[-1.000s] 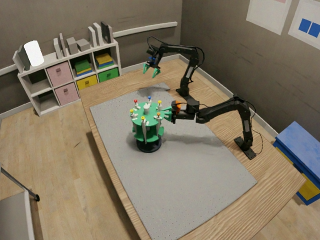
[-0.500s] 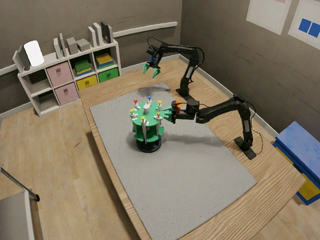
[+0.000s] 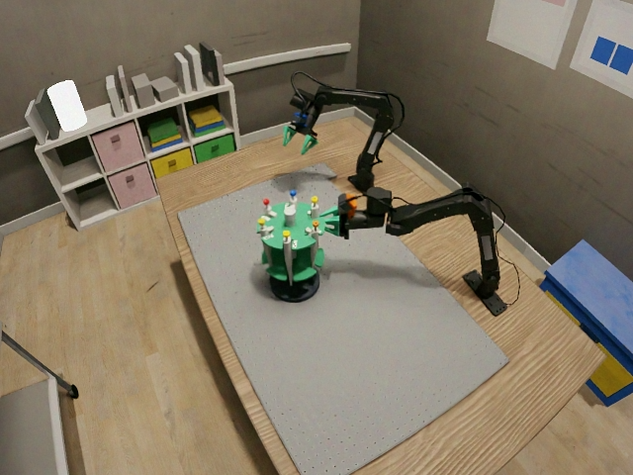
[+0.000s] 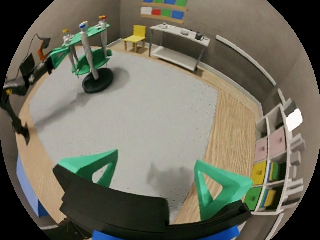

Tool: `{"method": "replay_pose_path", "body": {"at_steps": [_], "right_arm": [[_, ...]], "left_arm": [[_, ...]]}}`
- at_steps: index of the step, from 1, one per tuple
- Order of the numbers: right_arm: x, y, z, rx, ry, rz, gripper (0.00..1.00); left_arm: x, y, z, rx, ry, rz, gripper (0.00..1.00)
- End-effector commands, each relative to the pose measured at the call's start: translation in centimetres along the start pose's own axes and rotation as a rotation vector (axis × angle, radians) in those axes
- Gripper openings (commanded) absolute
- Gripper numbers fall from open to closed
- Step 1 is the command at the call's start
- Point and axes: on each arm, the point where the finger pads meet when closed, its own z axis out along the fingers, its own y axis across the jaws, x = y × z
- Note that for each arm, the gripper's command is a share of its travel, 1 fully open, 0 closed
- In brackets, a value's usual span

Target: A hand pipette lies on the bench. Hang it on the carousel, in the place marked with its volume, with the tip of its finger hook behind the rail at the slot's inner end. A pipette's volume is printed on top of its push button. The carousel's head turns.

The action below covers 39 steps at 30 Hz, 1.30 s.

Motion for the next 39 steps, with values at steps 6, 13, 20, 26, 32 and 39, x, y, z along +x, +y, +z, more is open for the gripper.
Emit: {"method": "replay_pose_path", "body": {"at_steps": [6, 13, 20, 26, 32, 39], "right_arm": [[-0.5, -0.4, -0.1, -0.002, -0.023, -0.008, 1.0], [-0.5, -0.4, -0.1, -0.002, -0.023, -0.008, 1.0], [-0.5, -0.4, -0.1, -0.002, -0.023, -0.008, 1.0], [-0.5, -0.4, -0.1, -0.002, -0.023, -0.008, 1.0], [-0.5, -0.4, -0.1, -0.002, -0.023, -0.008, 1.0], [-0.5, -0.4, -0.1, -0.002, -0.023, -0.008, 1.0]], "left_arm": [[-5.4, 1.8, -0.2, -0.077, -0.11, -0.023, 0.12], [-5.4, 1.8, -0.2, -0.077, -0.11, -0.023, 0.12], [-5.4, 1.8, -0.2, -0.077, -0.11, -0.024, 0.12], [-5.4, 1.8, -0.2, -0.077, -0.11, -0.024, 0.12], [-5.4, 1.8, -0.2, -0.077, -0.11, -0.024, 0.12], [-5.4, 1.8, -0.2, -0.077, -0.11, -0.024, 0.12]]}}
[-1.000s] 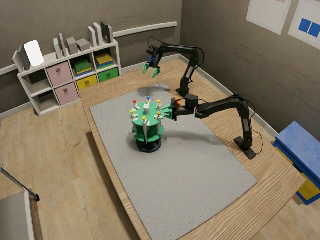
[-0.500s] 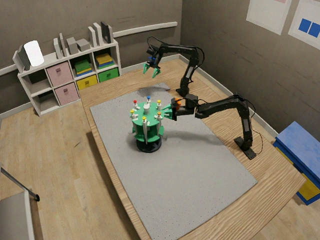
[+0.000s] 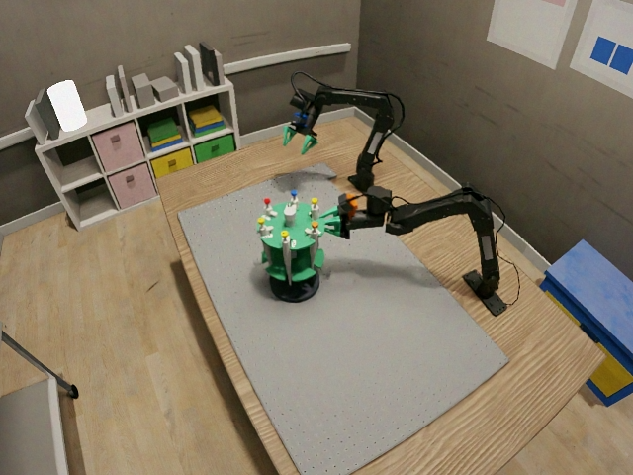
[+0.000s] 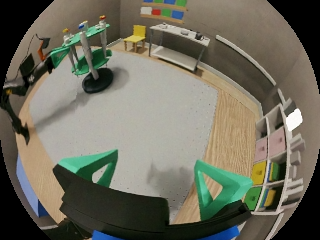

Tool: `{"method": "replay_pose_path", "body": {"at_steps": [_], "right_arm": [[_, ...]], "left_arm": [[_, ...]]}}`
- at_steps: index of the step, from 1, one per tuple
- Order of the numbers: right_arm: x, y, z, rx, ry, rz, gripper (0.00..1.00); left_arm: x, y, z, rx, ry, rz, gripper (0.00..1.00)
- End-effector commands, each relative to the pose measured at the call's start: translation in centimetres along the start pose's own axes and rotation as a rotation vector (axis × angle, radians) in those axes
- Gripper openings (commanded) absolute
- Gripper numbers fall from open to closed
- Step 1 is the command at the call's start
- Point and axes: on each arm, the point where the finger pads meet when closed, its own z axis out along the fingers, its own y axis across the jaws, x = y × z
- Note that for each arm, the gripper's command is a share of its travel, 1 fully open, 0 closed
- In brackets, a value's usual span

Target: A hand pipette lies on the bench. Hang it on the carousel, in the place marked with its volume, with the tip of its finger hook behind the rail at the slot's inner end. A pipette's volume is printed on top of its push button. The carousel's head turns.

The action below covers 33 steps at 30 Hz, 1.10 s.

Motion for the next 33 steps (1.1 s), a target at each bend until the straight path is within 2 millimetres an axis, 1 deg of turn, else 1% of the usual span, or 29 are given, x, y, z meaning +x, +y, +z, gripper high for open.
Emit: {"method": "replay_pose_path", "body": {"at_steps": [1, 7, 8, 10, 12, 13, 14, 16, 17, 18, 33], "right_arm": [[-0.5, -0.4, -0.1, -0.002, -0.023, -0.008, 1.0], [-0.5, -0.4, -0.1, -0.002, -0.023, -0.008, 1.0], [-0.5, -0.4, -0.1, -0.002, -0.023, -0.008, 1.0], [-0.5, -0.4, -0.1, -0.002, -0.023, -0.008, 1.0], [-0.5, -0.4, -0.1, -0.002, -0.023, -0.008, 1.0], [-0.5, -0.4, -0.1, -0.002, -0.023, -0.008, 1.0], [-0.5, -0.4, -0.1, -0.002, -0.023, -0.008, 1.0], [-0.5, -0.4, -0.1, -0.002, -0.023, -0.008, 1.0], [-0.5, -0.4, -0.1, -0.002, -0.023, -0.008, 1.0], [-0.5, -0.4, -0.1, -0.002, -0.023, -0.008, 1.0], [-0.5, -0.4, -0.1, -0.002, -0.023, -0.008, 1.0]], "left_arm": [[-5.3, 1.3, -0.1, -0.033, -0.11, -0.029, 0.12], [-5.3, 1.3, -0.1, -0.033, -0.11, -0.029, 0.12], [-3.2, -0.2, 0.3, -0.05, -0.075, -0.019, 0.12], [-2.6, -0.2, 0.3, -0.123, -0.05, -0.012, 0.12], [-2.6, -0.2, 0.3, -0.196, -0.049, -0.014, 0.12], [-2.6, -0.2, 0.3, -0.199, -0.049, -0.014, 0.12], [-3.5, -0.1, 0.0, -0.199, -0.063, -0.021, 0.12], [-3.5, -0.1, 0.0, -0.199, -0.063, -0.021, 0.12], [-5.2, 0.6, -0.3, -0.207, -0.104, -0.044, 0.12], [-5.2, 1.3, -0.2, -0.219, -0.104, -0.044, 0.12], [-5.2, 1.3, -0.2, -0.219, -0.104, -0.044, 0.12]]}}
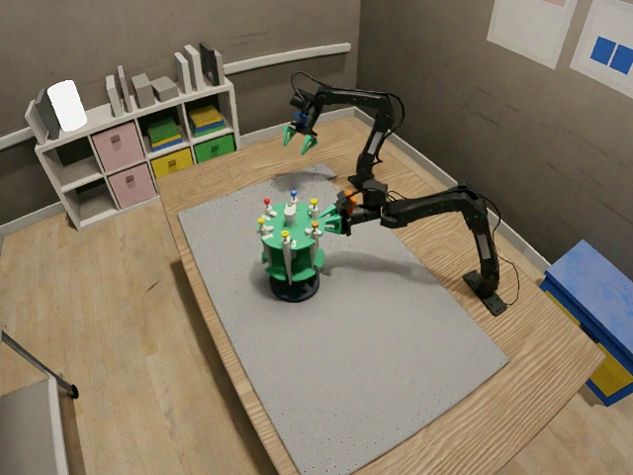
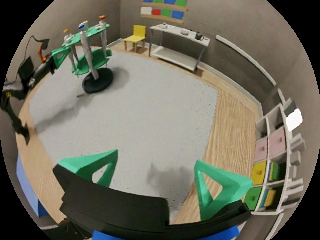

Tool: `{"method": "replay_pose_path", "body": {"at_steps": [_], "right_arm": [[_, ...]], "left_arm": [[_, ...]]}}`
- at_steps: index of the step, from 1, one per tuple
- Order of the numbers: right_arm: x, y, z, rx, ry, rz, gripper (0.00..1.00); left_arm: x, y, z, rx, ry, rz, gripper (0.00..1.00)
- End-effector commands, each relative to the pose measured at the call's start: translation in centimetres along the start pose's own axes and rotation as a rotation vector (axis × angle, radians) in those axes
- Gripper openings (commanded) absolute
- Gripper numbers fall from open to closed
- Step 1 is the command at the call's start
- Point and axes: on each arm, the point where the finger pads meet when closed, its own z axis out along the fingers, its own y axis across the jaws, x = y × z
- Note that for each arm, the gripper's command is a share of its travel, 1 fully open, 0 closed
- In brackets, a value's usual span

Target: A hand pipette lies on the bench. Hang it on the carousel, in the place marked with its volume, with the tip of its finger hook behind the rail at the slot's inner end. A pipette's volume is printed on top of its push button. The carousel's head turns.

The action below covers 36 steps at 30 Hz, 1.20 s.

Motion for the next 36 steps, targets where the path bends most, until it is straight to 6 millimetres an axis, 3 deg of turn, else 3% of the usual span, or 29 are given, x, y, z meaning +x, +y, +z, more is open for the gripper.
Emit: {"method": "replay_pose_path", "body": {"at_steps": [1, 29, 30, 31, 36], "right_arm": [[-0.5, -0.4, -0.1, -0.002, -0.023, -0.008, 1.0], [-0.5, -0.4, -0.1, -0.002, -0.023, -0.008, 1.0], [-0.5, -0.4, -0.1, -0.002, -0.023, -0.008, 1.0], [-0.5, -0.4, -0.1, -0.002, -0.023, -0.008, 1.0], [-0.5, -0.4, -0.1, -0.002, -0.023, -0.008, 1.0]], "left_arm": [[-5.5, 1.4, -0.1, -0.034, -0.105, -0.061, 0.12], [-5.5, 1.4, -0.1, -0.034, -0.105, -0.061, 0.12], [-3.5, -0.1, 0.0, -0.05, -0.074, -0.043, 0.12], [-2.9, -0.2, 0.1, -0.087, -0.052, -0.029, 0.12], [-2.9, -0.2, 0.0, -0.197, -0.05, -0.032, 0.12]]}}
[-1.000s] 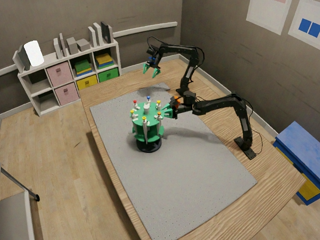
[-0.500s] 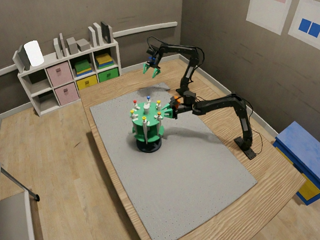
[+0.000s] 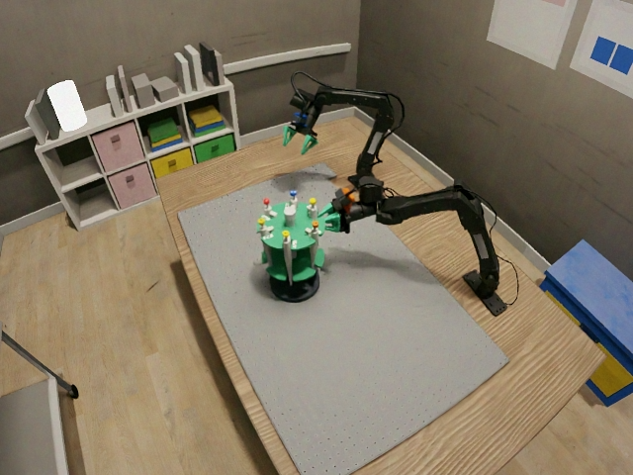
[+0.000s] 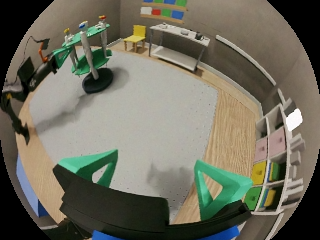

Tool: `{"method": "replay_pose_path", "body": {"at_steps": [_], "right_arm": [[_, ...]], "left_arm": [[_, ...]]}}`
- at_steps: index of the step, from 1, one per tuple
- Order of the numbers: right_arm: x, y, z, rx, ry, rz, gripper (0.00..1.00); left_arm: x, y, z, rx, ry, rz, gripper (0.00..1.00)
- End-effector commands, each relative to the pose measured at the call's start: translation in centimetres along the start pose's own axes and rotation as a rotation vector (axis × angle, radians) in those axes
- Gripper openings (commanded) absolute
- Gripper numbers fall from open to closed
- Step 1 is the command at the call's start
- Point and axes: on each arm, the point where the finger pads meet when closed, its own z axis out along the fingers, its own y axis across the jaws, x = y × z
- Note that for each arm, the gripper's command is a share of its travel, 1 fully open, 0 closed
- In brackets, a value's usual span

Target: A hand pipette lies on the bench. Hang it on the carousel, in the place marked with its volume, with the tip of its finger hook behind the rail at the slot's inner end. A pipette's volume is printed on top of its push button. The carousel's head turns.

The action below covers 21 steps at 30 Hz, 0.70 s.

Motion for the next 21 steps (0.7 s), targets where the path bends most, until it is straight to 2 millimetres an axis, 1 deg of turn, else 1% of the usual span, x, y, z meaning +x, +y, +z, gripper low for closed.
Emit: {"method": "replay_pose_path", "body": {"at_steps": [1, 2, 3, 5, 21], "right_arm": [[-0.5, -0.4, -0.1, -0.002, -0.023, -0.008, 1.0], [-0.5, -0.4, -0.1, -0.002, -0.023, -0.008, 1.0], [-0.5, -0.4, -0.1, -0.002, -0.023, -0.008, 1.0], [-0.5, -0.4, -0.1, -0.002, -0.023, -0.008, 1.0], [-0.5, -0.4, -0.1, -0.002, -0.023, -0.008, 1.0]], "left_arm": [[-2.9, 0.1, -0.3, -0.097, -0.043, -0.032, 0.12], [-3.2, 0.2, -0.4, -0.097, -0.047, -0.037, 0.12], [-4.9, 0.6, -0.8, -0.097, -0.069, -0.058, 0.12], [-5.4, 1.5, -0.4, -0.113, -0.087, -0.076, 0.12], [-5.4, 1.7, -0.3, -0.117, -0.087, -0.076, 0.12]]}}
